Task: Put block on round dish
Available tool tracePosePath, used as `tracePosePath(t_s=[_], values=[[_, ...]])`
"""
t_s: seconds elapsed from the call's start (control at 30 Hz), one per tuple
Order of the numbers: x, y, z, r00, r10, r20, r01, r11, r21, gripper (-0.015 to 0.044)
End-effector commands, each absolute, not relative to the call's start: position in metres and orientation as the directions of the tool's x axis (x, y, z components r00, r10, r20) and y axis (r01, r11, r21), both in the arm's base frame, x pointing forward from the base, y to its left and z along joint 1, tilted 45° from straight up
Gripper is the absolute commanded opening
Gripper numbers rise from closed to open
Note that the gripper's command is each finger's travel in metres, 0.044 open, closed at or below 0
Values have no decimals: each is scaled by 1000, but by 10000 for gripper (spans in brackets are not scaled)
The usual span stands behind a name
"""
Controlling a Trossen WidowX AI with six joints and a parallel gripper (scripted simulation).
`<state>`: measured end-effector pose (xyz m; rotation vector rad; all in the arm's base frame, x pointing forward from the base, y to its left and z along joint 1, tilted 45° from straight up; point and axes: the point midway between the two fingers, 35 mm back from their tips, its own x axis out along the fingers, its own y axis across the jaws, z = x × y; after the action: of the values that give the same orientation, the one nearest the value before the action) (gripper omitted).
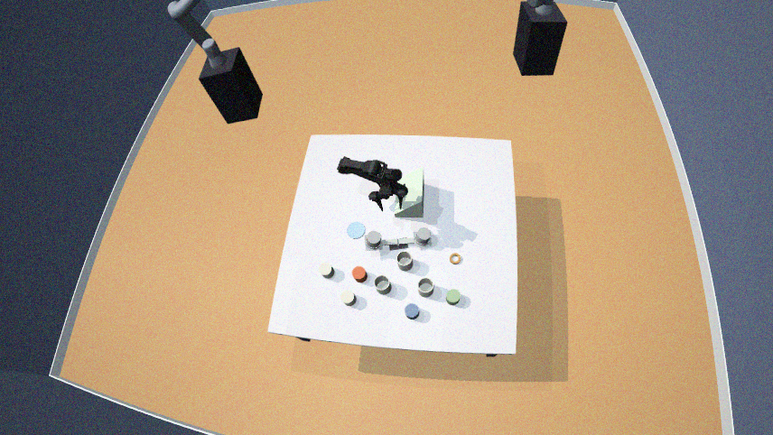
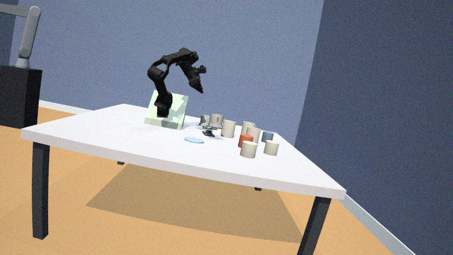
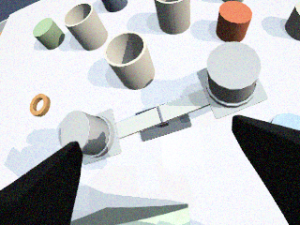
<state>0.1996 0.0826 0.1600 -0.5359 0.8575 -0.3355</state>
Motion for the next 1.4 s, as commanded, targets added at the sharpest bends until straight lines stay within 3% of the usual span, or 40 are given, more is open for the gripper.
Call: tracePosePath(t_s=[0.0, 0.33, 0.87, 1.37], values=[[189, 83, 155, 617, -507, -601, -25, 751, -659, 440], [186, 84, 154, 613, -519, -596, -42, 732, -680, 440], [218, 105, 120, 422, -620, -662, 364, 784, -503, 440], [250, 115, 71, 216, -678, -703, 742, 581, -333, 440]])
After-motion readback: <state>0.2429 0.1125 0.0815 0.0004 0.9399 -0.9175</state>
